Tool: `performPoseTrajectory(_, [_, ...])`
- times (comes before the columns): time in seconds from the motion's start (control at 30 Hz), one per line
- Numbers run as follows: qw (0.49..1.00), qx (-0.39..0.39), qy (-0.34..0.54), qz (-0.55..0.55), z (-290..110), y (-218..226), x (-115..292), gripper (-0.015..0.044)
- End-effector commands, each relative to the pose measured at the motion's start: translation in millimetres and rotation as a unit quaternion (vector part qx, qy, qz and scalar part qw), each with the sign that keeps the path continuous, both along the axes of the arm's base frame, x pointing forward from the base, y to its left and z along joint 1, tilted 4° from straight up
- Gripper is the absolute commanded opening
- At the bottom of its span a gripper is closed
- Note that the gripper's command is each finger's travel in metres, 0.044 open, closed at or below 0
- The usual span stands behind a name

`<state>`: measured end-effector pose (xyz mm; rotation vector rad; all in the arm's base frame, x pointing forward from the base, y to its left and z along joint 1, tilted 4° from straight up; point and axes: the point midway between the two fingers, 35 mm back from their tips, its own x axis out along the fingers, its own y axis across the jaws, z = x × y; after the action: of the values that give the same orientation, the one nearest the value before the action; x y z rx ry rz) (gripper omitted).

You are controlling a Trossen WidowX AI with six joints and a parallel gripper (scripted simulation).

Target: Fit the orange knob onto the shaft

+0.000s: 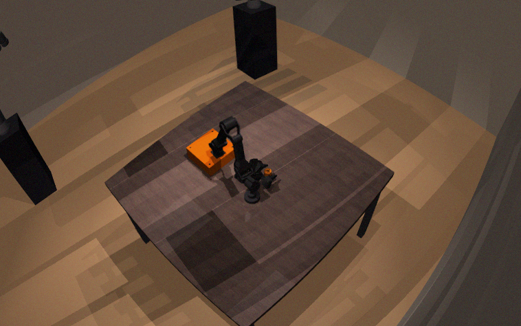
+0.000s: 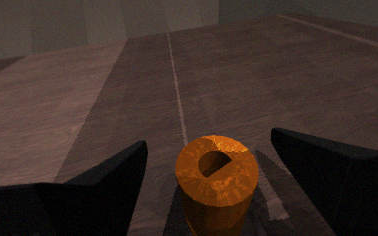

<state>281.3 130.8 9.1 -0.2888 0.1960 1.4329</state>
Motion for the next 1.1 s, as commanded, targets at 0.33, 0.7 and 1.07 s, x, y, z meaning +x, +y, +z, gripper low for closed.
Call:
performPoseTrajectory(0.33, [1.0, 0.0, 0.0, 0.0, 63.5, -1.2, -2.3, 0.044])
performPoseTrajectory(0.7, [0.993, -0.112, 0.048, 0.004, 69.6, 10.3, -0.8, 0.044])
performPoseTrajectory(1.07, [0.823, -0.562, 0.064, -0.045, 102.5, 3.9, -7.9, 0.044])
